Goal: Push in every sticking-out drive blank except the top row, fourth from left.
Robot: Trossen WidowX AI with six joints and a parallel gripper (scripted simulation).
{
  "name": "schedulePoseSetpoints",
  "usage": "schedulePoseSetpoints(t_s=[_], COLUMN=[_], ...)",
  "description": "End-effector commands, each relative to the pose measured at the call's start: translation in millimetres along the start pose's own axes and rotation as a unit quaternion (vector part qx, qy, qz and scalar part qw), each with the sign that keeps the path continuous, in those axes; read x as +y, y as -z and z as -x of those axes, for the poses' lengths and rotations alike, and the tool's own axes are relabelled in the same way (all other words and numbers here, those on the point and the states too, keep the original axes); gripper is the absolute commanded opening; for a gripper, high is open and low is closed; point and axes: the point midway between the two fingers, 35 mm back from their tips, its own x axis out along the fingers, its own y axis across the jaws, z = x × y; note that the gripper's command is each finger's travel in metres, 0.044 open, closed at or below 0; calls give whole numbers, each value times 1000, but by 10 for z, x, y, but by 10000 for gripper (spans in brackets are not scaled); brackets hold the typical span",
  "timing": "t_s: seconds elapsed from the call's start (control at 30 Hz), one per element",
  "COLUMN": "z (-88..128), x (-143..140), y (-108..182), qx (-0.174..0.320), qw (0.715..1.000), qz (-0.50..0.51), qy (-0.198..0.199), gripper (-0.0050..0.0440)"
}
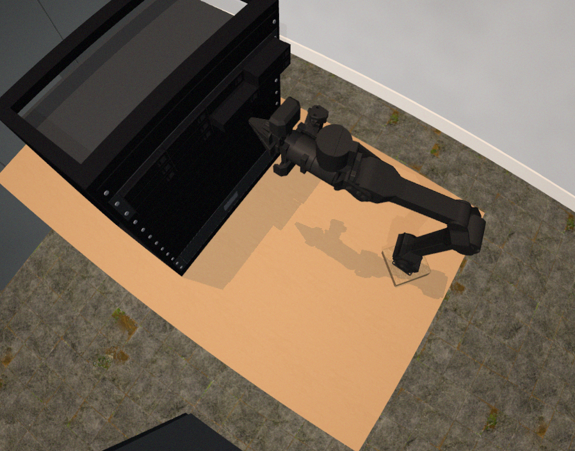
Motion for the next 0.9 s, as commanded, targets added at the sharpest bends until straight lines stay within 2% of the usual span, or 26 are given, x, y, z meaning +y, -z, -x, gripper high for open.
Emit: schedulePoseSetpoints(t_s=[0.0,0.47,0.63,0.7,0.8,0.87], z=[235,268,50,50,-87,-104], x=[58,6,10,10,12,12], y=[-8,-83,-84,-84,-85,-85], qx=[-2,-2,-2,-2,-2,-2], qw=[1000,1000,1000,1000,1000,1000], qz=[-1,-1,-1,-1,-1,-1], qy=[-8,-8,-8,-8,-8,-8], gripper=[0,0,0,0,0,0])
